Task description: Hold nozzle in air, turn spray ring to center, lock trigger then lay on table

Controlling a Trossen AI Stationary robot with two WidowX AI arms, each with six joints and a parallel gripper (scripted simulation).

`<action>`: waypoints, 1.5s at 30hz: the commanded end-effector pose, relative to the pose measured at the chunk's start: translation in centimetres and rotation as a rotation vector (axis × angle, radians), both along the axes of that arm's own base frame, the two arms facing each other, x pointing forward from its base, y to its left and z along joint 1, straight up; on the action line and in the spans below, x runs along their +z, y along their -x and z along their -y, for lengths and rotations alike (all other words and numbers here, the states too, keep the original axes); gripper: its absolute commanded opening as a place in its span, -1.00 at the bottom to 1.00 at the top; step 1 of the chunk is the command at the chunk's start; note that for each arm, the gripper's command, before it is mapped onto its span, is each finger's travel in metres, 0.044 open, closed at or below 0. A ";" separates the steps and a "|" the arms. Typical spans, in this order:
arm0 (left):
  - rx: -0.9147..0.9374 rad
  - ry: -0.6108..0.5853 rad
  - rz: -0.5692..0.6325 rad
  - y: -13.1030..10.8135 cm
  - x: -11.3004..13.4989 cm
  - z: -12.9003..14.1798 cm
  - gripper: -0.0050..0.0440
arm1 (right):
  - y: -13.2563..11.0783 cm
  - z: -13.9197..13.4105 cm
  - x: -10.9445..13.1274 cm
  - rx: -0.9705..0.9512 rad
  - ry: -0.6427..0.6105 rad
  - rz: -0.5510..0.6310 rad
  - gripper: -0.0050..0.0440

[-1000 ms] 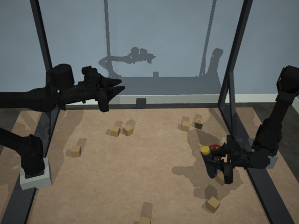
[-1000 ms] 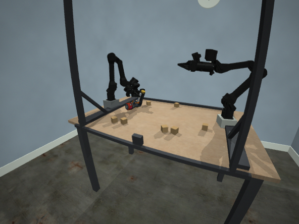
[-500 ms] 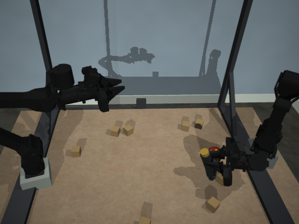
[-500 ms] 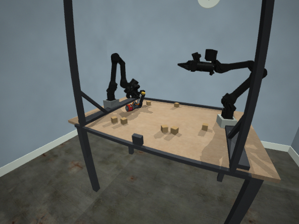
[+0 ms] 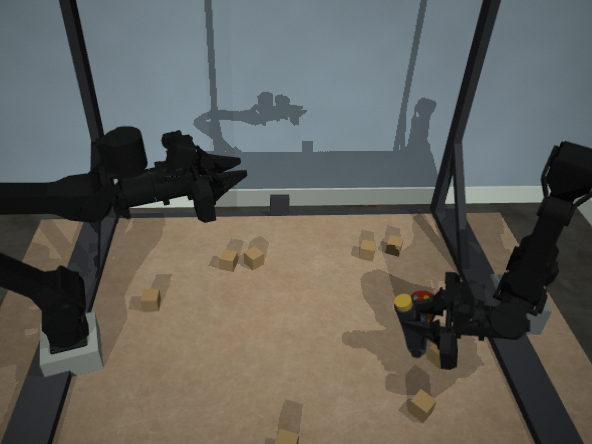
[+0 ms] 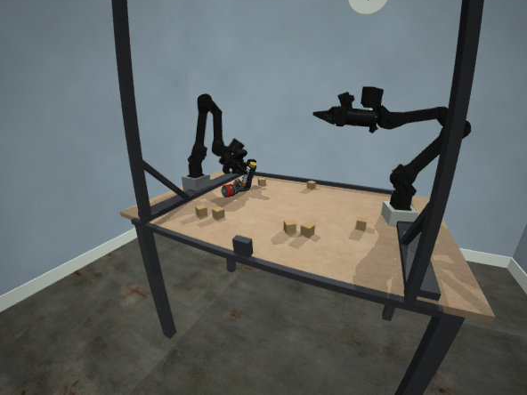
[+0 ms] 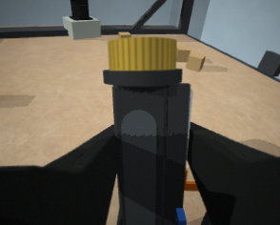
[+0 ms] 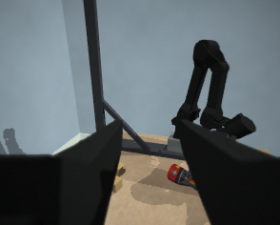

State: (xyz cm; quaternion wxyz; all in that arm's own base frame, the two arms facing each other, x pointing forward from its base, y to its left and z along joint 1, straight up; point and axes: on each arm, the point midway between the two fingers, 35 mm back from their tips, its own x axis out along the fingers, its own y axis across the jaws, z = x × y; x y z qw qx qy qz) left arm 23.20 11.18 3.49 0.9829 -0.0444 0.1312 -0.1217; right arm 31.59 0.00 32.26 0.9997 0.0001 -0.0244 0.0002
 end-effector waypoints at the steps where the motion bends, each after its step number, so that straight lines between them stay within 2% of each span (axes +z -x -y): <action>1: 0.000 0.000 0.008 -0.7 0.1 0.1 -0.12 | 0.1 -0.1 0.7 0.004 -0.005 0.019 -0.06; 21: 0.000 -0.006 0.008 -3.1 0.0 0.6 -0.12 | 0.1 -0.1 0.7 0.004 -0.005 0.019 -0.06; 34: -0.001 -0.007 -0.002 -2.8 0.0 0.6 -0.12 | 0.1 -0.1 0.7 0.004 -0.005 0.019 -0.06; 35: -0.007 -0.020 -0.042 -3.2 0.0 0.7 -0.12 | 0.1 -0.1 0.7 0.004 -0.005 0.019 -0.06; 45: -0.029 -0.060 -0.167 -4.7 0.1 1.0 -0.12 | 0.1 -0.1 0.7 0.004 -0.005 0.019 -0.06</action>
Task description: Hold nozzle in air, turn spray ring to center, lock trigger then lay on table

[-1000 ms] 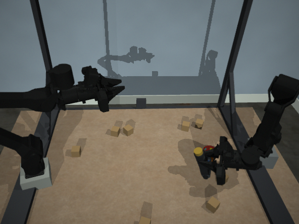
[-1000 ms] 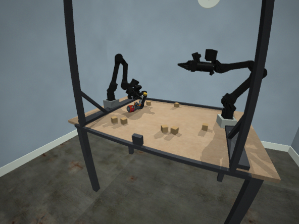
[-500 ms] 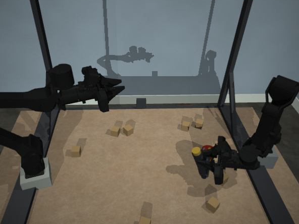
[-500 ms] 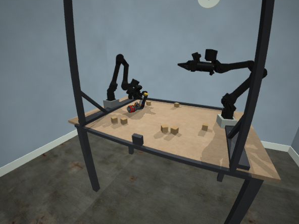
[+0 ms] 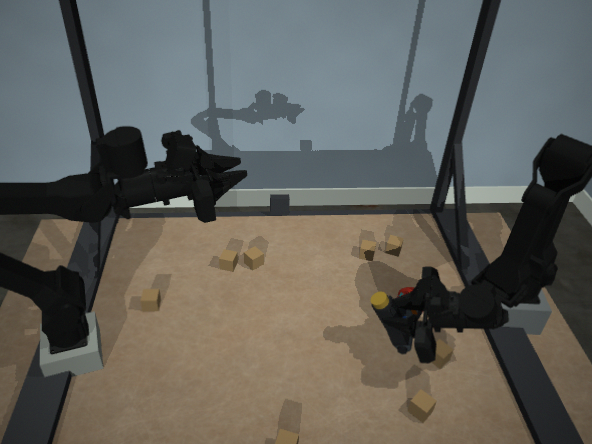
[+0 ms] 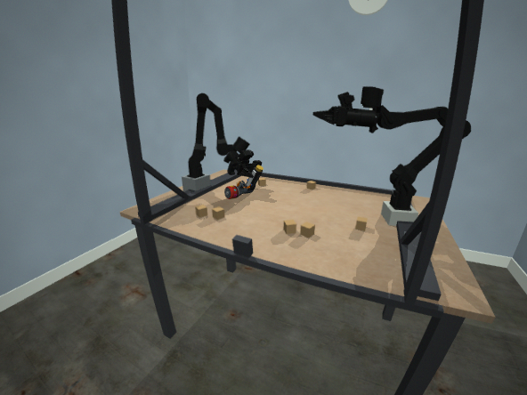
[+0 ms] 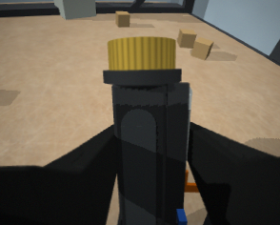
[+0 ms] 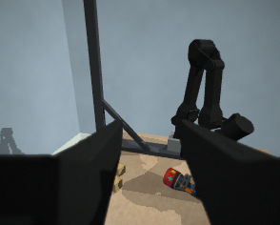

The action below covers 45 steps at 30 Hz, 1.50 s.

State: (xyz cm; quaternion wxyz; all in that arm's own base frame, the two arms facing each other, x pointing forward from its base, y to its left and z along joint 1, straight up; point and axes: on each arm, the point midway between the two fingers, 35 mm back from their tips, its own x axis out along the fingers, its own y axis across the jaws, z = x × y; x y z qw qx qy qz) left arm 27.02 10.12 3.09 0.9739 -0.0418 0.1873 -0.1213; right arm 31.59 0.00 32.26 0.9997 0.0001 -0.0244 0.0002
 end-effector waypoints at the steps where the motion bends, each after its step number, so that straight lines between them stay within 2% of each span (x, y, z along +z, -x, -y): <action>1: -0.026 -0.045 -0.071 -1.1 0.5 -0.1 -0.12 | 0.1 -0.1 0.7 0.004 -0.005 0.019 -0.06; 3: -0.031 -0.054 -0.103 -1.5 0.6 0.0 -0.12 | 0.1 -0.1 0.7 0.004 -0.005 0.019 -0.06; 6: -0.026 -0.041 -0.076 -1.1 0.4 0.0 -0.12 | 0.1 -0.1 0.7 0.004 -0.005 0.019 -0.06; 7: -0.034 -0.063 -0.141 -2.0 0.6 0.0 -0.12 | 0.1 -0.1 0.7 0.004 -0.005 0.019 -0.06; 11: -0.038 -0.075 -0.174 -2.6 0.7 0.1 -0.12 | 0.1 -0.1 0.7 0.004 -0.005 0.019 -0.06; 12: -0.035 -0.064 -0.146 -2.2 0.6 0.0 -0.12 | 0.1 -0.1 0.7 0.004 -0.005 0.019 -0.06; 30: -0.031 -0.060 -0.132 -2.2 0.9 0.0 -0.12 | 0.1 -0.1 0.7 0.004 -0.005 0.019 -0.06; 32: -0.038 -0.076 -0.188 -2.9 0.9 0.1 -0.12 | 0.1 -0.1 0.7 0.004 -0.005 0.019 -0.06; 37: -0.044 -0.095 -0.240 -3.8 0.9 0.2 -0.12 | 0.1 -0.1 0.7 0.004 -0.005 0.019 -0.06; 40: -0.043 -0.084 -0.222 -3.4 0.8 0.2 -0.12 | 0.1 -0.1 0.7 0.004 -0.005 0.019 -0.06; 41: -0.046 -0.097 -0.265 -4.0 0.7 0.3 -0.12 | 0.1 -0.1 0.7 0.004 -0.005 0.019 -0.06; 45: -0.054 -0.107 -0.310 -4.7 0.6 0.5 -0.12 | 0.1 -0.1 0.7 0.004 -0.005 0.019 -0.06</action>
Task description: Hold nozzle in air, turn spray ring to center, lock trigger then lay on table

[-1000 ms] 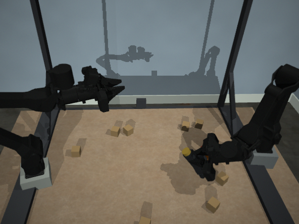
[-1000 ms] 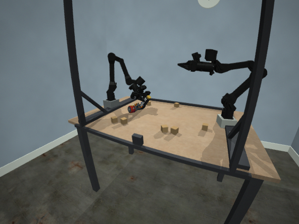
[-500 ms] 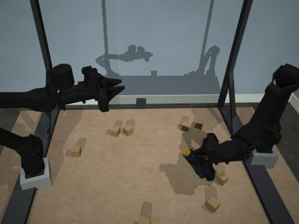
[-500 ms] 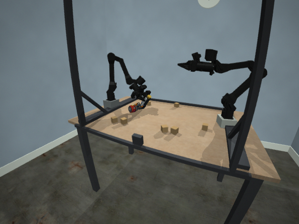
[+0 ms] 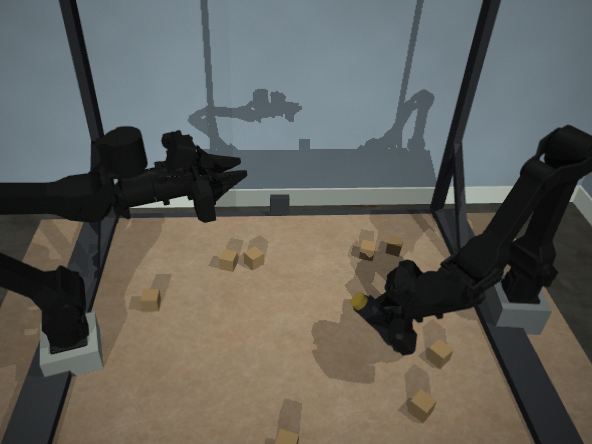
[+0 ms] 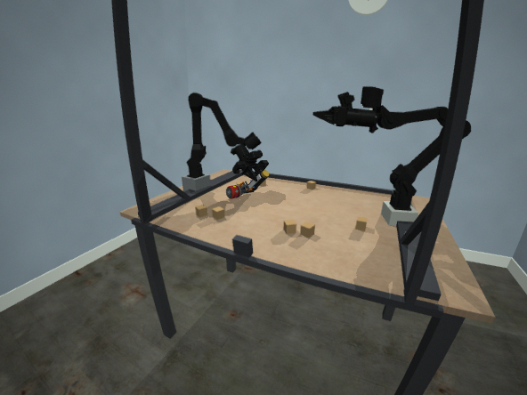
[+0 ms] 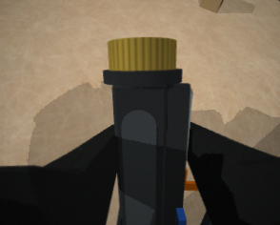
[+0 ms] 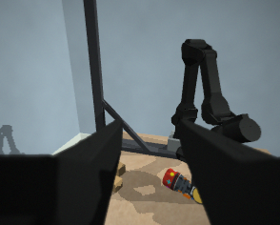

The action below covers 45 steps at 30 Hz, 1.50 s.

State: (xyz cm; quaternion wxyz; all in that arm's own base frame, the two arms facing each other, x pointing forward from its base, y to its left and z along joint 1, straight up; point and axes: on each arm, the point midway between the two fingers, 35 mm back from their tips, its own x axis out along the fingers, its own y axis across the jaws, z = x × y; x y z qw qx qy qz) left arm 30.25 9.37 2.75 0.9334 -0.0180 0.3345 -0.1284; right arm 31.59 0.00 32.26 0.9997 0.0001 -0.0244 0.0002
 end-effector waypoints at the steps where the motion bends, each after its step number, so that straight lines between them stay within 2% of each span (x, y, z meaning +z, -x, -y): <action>1: -0.014 -0.031 -0.026 -1.6 0.8 -0.2 -0.12 | 0.1 -0.1 0.7 0.004 -0.005 0.019 -0.06; 8: -0.021 -0.039 -0.115 -2.4 0.2 0.2 -0.12 | 0.1 -0.1 0.7 0.004 -0.005 0.019 -0.06; 9: -0.018 -0.032 -0.082 -1.9 0.2 0.1 -0.12 | 0.1 -0.1 0.7 0.004 -0.005 0.019 -0.06; 15: -0.018 -0.032 -0.082 -1.9 0.3 0.1 -0.12 | 0.1 -0.1 0.7 0.004 -0.005 0.019 -0.06; 17: -0.025 -0.051 -0.142 -2.7 0.1 0.2 -0.12 | 0.1 -0.1 0.7 0.004 -0.005 0.019 -0.06; 26: -0.037 -0.072 -0.261 -3.9 -0.6 0.6 -0.12 | 0.1 -0.1 0.7 0.004 -0.005 0.019 -0.06; 29: -0.035 -0.065 -0.239 -3.5 -0.5 0.6 -0.12 | 0.1 -0.1 0.7 0.004 -0.005 0.019 -0.06; 30: -0.037 -0.077 -0.285 -4.1 -0.7 0.7 -0.12 | 0.1 -0.1 0.7 0.004 -0.005 0.019 -0.06; 36: -0.047 -0.095 -0.360 -5.0 -1.0 0.9 -0.12 | 0.1 -0.1 0.7 0.004 -0.005 0.019 -0.06; 45: -0.045 -0.086 -0.337 -4.6 -1.0 0.9 -0.12 | 0.1 -0.1 0.7 0.004 -0.005 0.019 -0.06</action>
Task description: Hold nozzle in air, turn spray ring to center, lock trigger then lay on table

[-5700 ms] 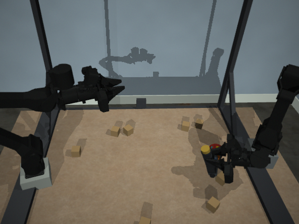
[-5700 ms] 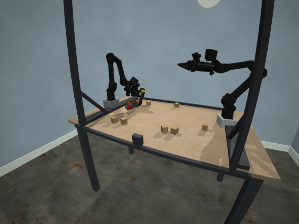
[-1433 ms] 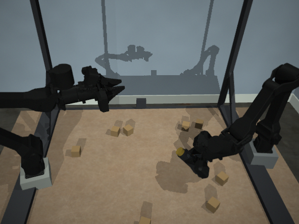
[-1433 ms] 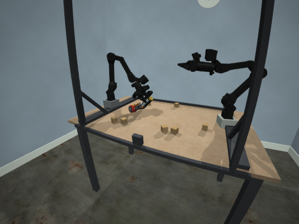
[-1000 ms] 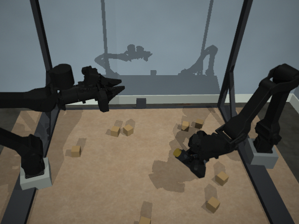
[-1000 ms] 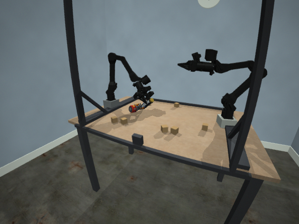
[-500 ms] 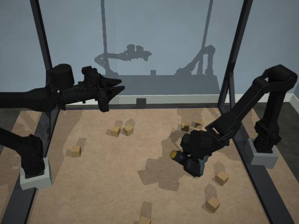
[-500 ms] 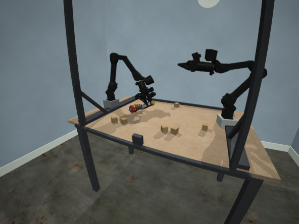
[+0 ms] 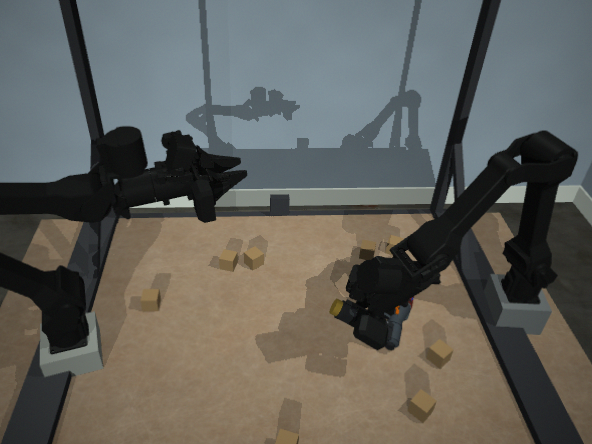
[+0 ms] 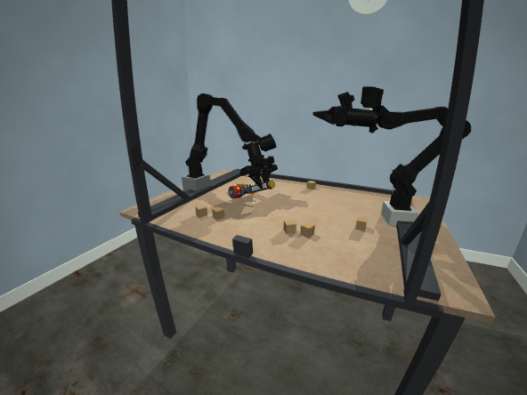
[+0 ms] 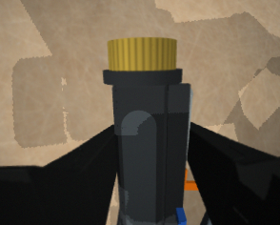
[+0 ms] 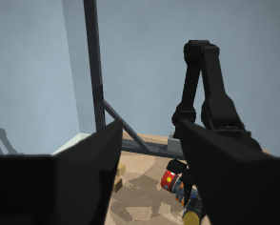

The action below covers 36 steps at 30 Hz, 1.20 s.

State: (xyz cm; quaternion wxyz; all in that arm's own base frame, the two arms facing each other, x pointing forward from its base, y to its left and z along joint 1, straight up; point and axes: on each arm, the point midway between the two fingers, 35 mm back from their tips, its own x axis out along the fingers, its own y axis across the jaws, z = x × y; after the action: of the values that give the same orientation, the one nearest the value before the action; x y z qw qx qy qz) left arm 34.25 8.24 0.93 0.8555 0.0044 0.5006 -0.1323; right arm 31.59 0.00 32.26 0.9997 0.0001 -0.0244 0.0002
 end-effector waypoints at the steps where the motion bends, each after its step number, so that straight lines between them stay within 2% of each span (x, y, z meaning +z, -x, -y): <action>1: 0.002 -0.006 0.022 -0.6 0.8 -0.2 -0.12 | 0.1 -0.1 0.7 0.004 -0.005 0.019 -0.06; 15: -0.024 -0.060 -0.204 -2.6 -0.7 0.5 -0.12 | 0.1 -0.1 0.7 0.004 -0.005 0.019 -0.06; 18: -0.021 -0.051 -0.181 -2.2 -0.7 0.4 -0.12 | 0.1 -0.1 0.7 0.004 -0.005 0.019 -0.06; 19: -0.025 -0.067 -0.229 -2.8 -0.9 0.5 -0.12 | 0.1 -0.1 0.7 0.004 -0.005 0.019 -0.06; 22: -0.032 -0.076 -0.265 -3.2 -1.2 0.7 -0.12 | 0.1 -0.1 0.7 0.004 -0.005 0.019 -0.06; 23: -0.027 -0.065 -0.234 -2.7 -1.0 0.7 -0.12 | 0.1 -0.1 0.7 0.004 -0.005 0.019 -0.06; 30: -0.027 -0.065 -0.234 -2.7 -1.0 0.6 -0.12 | 0.1 -0.1 0.7 0.004 -0.005 0.019 -0.06; 32: -0.036 -0.087 -0.302 -3.4 -1.5 0.8 -0.12 | 0.1 -0.1 0.7 0.004 -0.005 0.019 -0.06; 35: -0.033 -0.076 -0.279 -3.0 -1.4 0.7 -0.12 | 0.1 -0.1 0.7 0.004 -0.005 0.019 -0.06; 36: -0.039 -0.092 -0.334 -3.5 -1.7 0.8 -0.12 | 0.1 -0.1 0.7 0.004 -0.005 0.019 -0.06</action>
State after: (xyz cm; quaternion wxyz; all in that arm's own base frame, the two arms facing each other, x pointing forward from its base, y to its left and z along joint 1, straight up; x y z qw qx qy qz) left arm 36.56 7.40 -1.09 0.7689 0.0236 0.6259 -0.1286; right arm 31.59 0.00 32.26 0.9997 0.0001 -0.0244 0.0002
